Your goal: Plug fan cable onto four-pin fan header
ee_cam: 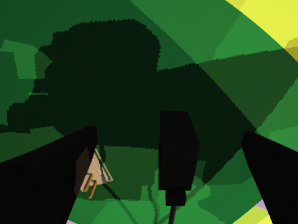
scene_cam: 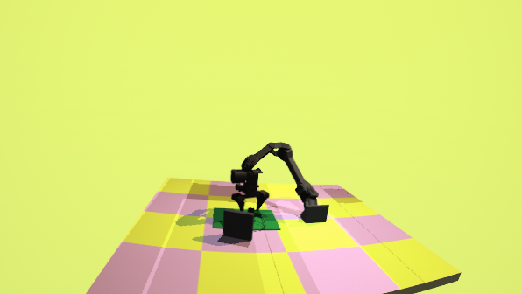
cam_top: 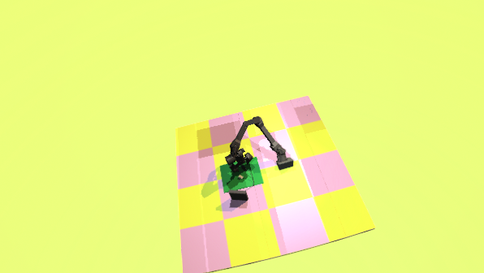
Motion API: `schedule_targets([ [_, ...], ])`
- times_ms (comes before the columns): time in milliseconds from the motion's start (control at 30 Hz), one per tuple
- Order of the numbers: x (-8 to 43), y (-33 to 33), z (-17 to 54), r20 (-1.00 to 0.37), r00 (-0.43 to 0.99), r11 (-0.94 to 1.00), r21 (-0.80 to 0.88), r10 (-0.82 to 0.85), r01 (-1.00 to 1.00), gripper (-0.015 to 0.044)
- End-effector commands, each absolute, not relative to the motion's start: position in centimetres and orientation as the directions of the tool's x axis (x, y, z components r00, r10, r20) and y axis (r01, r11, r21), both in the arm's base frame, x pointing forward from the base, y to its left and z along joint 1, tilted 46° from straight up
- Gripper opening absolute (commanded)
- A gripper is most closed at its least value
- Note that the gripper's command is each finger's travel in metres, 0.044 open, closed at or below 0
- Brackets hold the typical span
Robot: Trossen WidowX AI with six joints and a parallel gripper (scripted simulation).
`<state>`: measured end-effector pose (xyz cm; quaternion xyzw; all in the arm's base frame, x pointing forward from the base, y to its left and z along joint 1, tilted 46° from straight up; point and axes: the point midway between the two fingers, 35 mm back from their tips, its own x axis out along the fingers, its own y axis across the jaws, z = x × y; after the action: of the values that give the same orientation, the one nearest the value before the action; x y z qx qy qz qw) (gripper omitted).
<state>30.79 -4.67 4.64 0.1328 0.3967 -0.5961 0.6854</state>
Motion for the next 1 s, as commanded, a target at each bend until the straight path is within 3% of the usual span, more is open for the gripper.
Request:
schedule_targets([
  [0, 30.6, -5.2, 4.2, -0.697, -0.028, 0.254, -0.299, -0.717, 0.92, 0.044],
  [133, 30.6, -5.3, 4.1, -0.697, -0.029, 0.254, -0.299, -0.717, 0.92, 0.044],
  [667, 30.7, -5.1, 4.3, -0.701, -0.027, 0.252, -0.292, -0.712, 0.922, 0.002],
  [967, 30.8, -1.5, 7.7, -0.698, -0.029, 0.255, -0.299, -0.715, 0.92, 0.0],
])
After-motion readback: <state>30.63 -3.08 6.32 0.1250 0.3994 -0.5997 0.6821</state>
